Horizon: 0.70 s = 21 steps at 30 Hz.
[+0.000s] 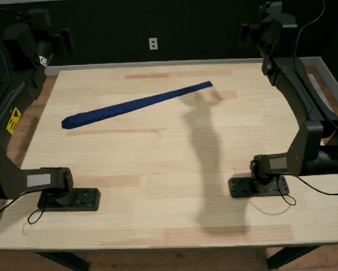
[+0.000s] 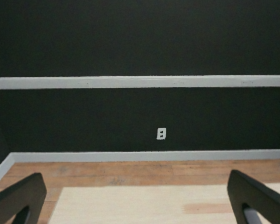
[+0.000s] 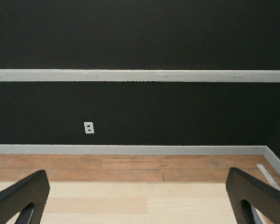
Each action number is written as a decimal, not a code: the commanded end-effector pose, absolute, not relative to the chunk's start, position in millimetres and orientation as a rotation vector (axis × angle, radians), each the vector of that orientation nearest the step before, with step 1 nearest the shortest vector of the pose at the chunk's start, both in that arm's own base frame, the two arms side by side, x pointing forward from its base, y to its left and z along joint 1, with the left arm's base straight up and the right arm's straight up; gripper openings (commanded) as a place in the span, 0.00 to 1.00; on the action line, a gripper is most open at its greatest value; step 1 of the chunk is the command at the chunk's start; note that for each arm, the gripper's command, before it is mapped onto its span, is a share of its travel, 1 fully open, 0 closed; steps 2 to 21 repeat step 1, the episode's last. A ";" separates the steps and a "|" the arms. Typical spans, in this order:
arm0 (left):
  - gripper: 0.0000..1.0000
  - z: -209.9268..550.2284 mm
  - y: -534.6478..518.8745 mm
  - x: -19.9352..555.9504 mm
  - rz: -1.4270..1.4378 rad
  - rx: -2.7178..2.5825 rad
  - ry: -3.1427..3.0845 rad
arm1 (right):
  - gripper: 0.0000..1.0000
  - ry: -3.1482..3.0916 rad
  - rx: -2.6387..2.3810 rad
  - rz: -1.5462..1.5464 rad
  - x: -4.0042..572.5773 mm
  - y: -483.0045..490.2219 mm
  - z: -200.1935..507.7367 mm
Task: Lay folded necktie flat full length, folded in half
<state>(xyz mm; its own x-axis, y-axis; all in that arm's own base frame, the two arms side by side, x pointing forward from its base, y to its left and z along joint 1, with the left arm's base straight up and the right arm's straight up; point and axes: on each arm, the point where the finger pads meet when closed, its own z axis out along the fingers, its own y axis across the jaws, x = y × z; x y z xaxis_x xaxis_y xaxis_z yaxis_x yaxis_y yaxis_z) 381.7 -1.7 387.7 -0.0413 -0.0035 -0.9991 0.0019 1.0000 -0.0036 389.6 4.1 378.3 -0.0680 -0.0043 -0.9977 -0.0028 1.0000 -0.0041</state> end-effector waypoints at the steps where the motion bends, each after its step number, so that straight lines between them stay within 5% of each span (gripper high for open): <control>1: 1.00 401.2 1.3 383.2 0.002 -0.001 1.586 | 1.00 1.588 0.000 0.002 383.3 1.2 400.4; 21: 1.00 401.2 1.3 383.2 0.002 -0.001 1.586 | 1.00 1.588 0.000 0.002 383.3 1.2 400.4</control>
